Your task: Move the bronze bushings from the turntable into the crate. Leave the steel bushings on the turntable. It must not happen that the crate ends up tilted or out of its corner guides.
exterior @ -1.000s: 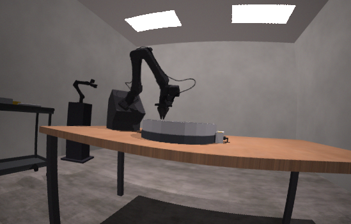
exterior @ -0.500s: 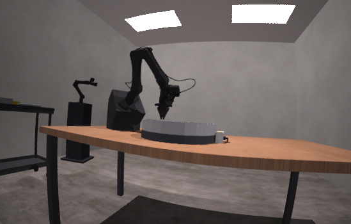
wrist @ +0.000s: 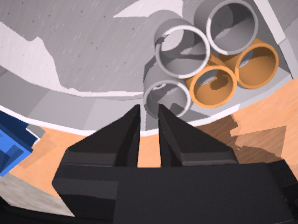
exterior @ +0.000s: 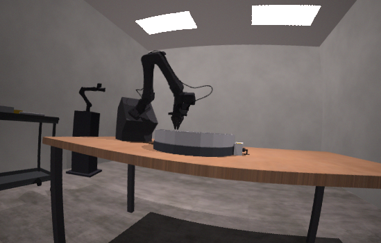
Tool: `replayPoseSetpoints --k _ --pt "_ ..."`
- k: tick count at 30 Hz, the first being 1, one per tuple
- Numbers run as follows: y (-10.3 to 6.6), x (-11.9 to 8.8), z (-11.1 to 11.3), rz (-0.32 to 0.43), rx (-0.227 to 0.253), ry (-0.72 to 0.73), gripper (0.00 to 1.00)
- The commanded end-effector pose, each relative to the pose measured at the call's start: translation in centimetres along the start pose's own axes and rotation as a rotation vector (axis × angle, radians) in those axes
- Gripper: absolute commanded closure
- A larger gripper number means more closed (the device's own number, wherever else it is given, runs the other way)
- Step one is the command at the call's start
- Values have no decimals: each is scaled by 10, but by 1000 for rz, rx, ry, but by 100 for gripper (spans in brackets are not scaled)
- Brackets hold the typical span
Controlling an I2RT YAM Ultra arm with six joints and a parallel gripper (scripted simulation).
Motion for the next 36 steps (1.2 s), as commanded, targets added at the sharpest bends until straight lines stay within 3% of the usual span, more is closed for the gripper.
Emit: replayPoseSetpoints --k 1,29,33,36 --pt "-9 9 11 -24 44 17 85" --pt "-9 9 11 -24 45 17 85" --pt "9 -5 -2 11 -7 -11 85" --pt "10 0 2 2 6 -1 85"
Point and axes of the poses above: the point where the finger pads meet when closed, its own y axis out along the fingers, its own z axis across the jaws, x = y × z, the point moved 5 cm from there along -y, back along the fingers, and after that the axes turned 8 degrees about y, right-handed, at the moved point
